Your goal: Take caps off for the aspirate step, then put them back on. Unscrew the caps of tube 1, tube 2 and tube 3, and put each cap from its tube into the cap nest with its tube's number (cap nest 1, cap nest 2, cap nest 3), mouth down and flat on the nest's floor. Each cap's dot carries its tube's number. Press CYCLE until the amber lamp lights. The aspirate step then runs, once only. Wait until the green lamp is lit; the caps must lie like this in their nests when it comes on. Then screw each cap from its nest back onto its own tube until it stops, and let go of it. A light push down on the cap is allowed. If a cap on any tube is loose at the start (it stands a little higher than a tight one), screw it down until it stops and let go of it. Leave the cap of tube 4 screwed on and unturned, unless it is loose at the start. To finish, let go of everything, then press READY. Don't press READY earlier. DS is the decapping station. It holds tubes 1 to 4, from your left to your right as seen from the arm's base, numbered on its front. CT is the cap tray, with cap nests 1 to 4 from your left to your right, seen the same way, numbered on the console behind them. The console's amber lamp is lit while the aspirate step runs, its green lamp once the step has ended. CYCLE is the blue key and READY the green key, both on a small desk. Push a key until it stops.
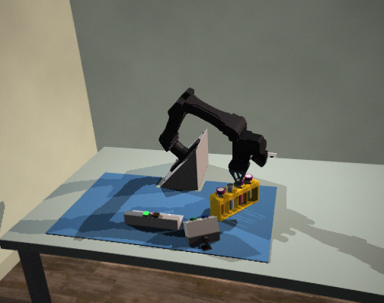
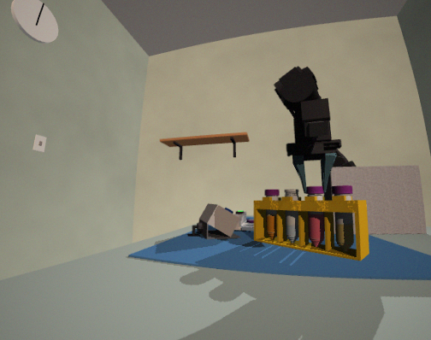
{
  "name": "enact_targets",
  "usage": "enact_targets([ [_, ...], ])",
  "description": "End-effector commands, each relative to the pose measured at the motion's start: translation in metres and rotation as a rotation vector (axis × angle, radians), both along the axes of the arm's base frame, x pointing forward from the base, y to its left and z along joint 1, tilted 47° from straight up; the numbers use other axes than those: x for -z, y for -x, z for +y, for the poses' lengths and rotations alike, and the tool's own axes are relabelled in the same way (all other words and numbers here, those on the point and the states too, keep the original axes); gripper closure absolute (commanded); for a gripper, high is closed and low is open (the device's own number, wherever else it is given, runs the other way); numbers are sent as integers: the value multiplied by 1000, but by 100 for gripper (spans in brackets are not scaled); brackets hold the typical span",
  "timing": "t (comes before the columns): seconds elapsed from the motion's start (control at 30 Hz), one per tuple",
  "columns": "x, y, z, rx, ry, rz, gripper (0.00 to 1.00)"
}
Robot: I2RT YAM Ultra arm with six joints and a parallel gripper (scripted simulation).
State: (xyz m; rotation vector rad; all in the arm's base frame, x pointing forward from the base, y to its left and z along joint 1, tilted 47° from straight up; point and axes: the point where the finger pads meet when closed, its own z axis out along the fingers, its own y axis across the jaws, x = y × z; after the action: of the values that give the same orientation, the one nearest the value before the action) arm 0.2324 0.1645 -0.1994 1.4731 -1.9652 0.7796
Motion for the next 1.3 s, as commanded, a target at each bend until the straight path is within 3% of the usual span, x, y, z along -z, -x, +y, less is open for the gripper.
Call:
enact_targets([
  [0.0,-3,-3,6,175,5,-201,100],
  [0.1,-3,-3,6,209,10,-237,100],
  [0.6,-3,-3,5,721,74,-781,100],
  [0.67,-3,-3,5,721,74,-781,100],
  [1.17,-2,-3,5,1234,141,-1324,100],
  [1.27,-2,-3,5,1268,145,-1360,100],
])
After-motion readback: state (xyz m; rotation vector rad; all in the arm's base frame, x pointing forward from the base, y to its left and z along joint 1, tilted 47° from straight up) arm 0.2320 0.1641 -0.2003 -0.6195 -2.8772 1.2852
